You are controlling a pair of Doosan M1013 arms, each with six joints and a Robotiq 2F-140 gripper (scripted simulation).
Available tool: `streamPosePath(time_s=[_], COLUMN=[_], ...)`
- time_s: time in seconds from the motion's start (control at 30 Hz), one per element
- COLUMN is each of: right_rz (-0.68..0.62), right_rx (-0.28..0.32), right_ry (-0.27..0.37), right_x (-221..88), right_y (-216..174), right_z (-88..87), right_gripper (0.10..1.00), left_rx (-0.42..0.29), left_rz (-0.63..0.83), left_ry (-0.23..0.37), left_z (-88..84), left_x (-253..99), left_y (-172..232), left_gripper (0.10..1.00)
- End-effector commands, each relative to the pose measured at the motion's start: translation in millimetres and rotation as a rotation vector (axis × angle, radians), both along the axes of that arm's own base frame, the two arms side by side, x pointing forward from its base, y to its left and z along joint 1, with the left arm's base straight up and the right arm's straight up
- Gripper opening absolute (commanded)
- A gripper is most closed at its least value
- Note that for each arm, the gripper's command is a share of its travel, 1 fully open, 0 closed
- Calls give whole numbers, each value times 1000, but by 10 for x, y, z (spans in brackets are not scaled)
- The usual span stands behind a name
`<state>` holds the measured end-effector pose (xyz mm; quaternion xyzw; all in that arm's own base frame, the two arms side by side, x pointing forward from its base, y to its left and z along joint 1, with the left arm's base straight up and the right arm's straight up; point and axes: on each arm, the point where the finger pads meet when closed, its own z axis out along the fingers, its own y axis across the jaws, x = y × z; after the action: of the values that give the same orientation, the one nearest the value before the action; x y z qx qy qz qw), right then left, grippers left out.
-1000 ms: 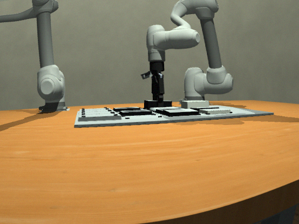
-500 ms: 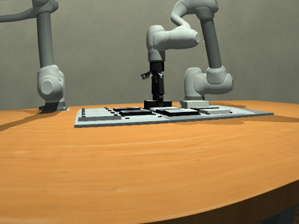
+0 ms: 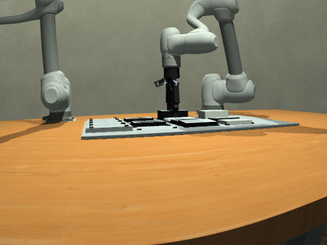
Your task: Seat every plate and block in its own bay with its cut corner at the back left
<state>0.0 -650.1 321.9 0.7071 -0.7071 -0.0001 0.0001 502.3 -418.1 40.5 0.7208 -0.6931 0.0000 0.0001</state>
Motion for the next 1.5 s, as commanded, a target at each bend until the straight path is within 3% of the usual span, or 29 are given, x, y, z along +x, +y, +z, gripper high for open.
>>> streamPosePath(time_s=[0.0, 0.63, 0.67, 1.47], right_rz=[0, 0, 0, 0], right_rx=[-1, -1, -1, -1], right_ry=[0, 0, 0, 0], right_x=[1, 1, 1, 1], right_y=[-2, -2, -2, -2], right_z=[9, 9, 9, 9], right_gripper=[1000, 1000, 1000, 1000], left_rx=[-1, -1, -1, -1], left_rz=[0, 0, 0, 0], left_ry=[-1, -1, -1, -1], left_z=[7, -1, -1, -2], left_x=[5, 5, 5, 5], left_y=[-2, -1, 0, 0], left_gripper=[99, 99, 698, 698])
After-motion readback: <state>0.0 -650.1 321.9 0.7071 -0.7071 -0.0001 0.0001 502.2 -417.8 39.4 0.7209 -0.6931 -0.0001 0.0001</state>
